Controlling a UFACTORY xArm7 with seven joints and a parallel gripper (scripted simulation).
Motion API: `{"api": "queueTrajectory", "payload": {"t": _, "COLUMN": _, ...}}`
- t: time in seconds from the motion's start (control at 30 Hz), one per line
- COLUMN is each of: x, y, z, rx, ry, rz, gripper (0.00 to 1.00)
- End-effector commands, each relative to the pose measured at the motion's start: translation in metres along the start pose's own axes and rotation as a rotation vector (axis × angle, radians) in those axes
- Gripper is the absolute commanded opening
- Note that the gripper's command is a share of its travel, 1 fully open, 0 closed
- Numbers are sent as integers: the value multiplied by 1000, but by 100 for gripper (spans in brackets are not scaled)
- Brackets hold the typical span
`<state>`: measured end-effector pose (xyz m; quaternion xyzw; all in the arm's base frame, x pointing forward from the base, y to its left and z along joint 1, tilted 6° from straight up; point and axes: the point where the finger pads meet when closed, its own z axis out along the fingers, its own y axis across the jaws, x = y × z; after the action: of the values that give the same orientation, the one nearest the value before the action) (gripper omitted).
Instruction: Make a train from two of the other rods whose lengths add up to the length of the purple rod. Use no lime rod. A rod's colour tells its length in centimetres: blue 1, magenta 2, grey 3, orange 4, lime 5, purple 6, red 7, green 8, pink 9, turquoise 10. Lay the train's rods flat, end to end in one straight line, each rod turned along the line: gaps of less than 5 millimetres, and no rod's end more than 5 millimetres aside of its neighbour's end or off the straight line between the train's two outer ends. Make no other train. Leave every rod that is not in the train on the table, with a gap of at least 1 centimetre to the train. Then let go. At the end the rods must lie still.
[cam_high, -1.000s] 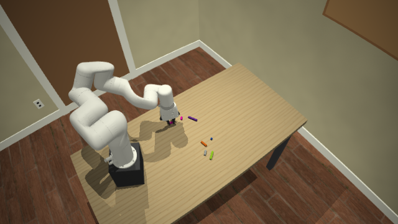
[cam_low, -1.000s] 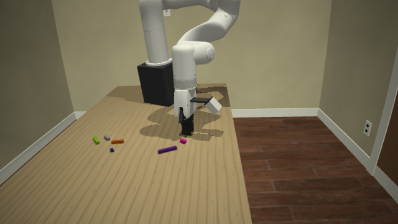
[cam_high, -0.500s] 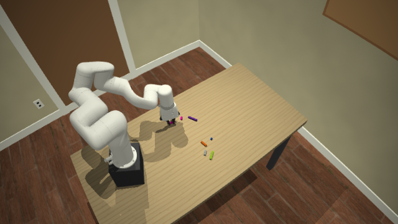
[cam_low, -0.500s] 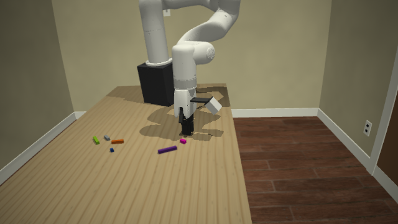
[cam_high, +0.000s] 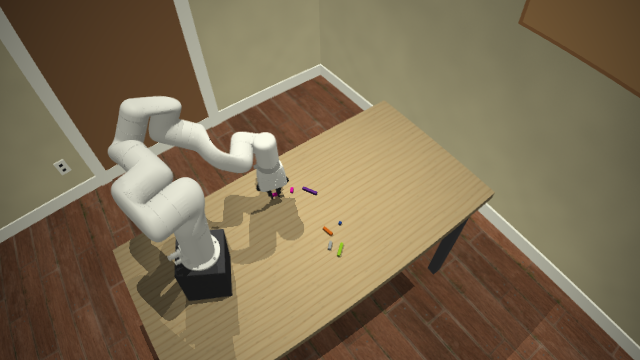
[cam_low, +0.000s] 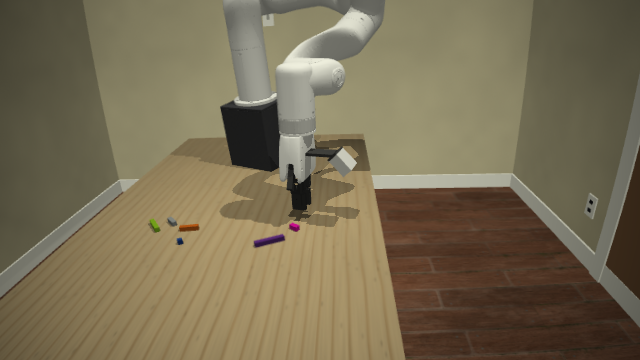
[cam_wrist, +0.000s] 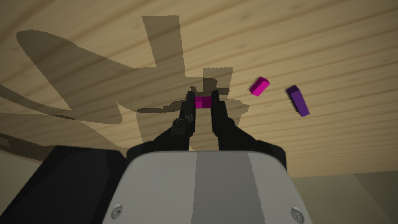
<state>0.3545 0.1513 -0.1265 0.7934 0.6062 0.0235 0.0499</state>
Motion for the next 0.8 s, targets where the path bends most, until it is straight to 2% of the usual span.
{"api": "queueTrajectory", "payload": {"t": 0.0, "x": 1, "y": 1, "z": -22, "rx": -3, "ry": 2, "rz": 0, "gripper": 15}}
{"api": "queueTrajectory", "payload": {"t": 0.03, "x": 1, "y": 1, "z": -22, "rx": -3, "ry": 2, "rz": 0, "gripper": 15}}
{"api": "queueTrajectory", "payload": {"t": 0.2, "x": 1, "y": 1, "z": -59, "rx": -3, "ry": 2, "rz": 0, "gripper": 15}}
{"api": "queueTrajectory", "payload": {"t": 0.33, "x": 1, "y": 1, "z": -78, "rx": -3, "ry": 2, "rz": 0, "gripper": 15}}
{"api": "queueTrajectory", "payload": {"t": 0.77, "x": 1, "y": 1, "z": -84, "rx": -3, "ry": 2, "rz": 0, "gripper": 15}}
